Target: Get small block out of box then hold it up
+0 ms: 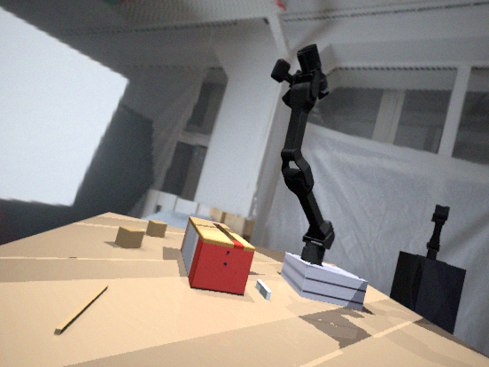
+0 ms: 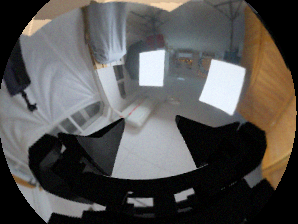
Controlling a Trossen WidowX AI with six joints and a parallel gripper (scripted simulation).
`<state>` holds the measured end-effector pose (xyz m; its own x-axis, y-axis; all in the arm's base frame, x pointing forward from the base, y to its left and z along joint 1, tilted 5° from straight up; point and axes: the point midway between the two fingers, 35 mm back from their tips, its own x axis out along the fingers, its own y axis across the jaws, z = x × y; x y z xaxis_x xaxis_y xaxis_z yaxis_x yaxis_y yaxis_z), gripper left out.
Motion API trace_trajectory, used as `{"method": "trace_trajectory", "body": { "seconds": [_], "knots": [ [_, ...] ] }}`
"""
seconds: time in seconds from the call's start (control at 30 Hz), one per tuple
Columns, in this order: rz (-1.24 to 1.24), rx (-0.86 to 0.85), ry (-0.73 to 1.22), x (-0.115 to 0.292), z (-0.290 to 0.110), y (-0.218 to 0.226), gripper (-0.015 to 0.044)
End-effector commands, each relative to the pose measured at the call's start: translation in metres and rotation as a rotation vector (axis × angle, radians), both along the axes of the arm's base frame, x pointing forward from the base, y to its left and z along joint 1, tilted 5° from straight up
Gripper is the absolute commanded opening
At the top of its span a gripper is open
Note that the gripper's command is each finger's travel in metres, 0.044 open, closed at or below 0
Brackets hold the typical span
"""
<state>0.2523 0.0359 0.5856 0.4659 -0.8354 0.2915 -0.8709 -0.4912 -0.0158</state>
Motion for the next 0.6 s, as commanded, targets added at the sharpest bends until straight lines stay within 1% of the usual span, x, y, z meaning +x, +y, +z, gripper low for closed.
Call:
{"method": "trace_trajectory", "body": {
  "seconds": [0.0,0.07,0.17,0.33,0.43,0.57],
  "knots": [
    [0.006,0.003,-0.01,-0.003,0.001,0.0,0.04],
    [0.054,0.032,-0.084,-0.023,0.009,0.001,0.04],
    [0.158,0.115,-0.247,-0.066,0.023,-0.007,0.04],
    [0.3,0.29,-0.477,-0.122,0.031,-0.043,0.04],
    [0.352,0.383,-0.582,-0.143,0.03,-0.073,0.04],
    [0.393,0.488,-0.663,-0.154,0.022,-0.102,0.04]
  ]
}}
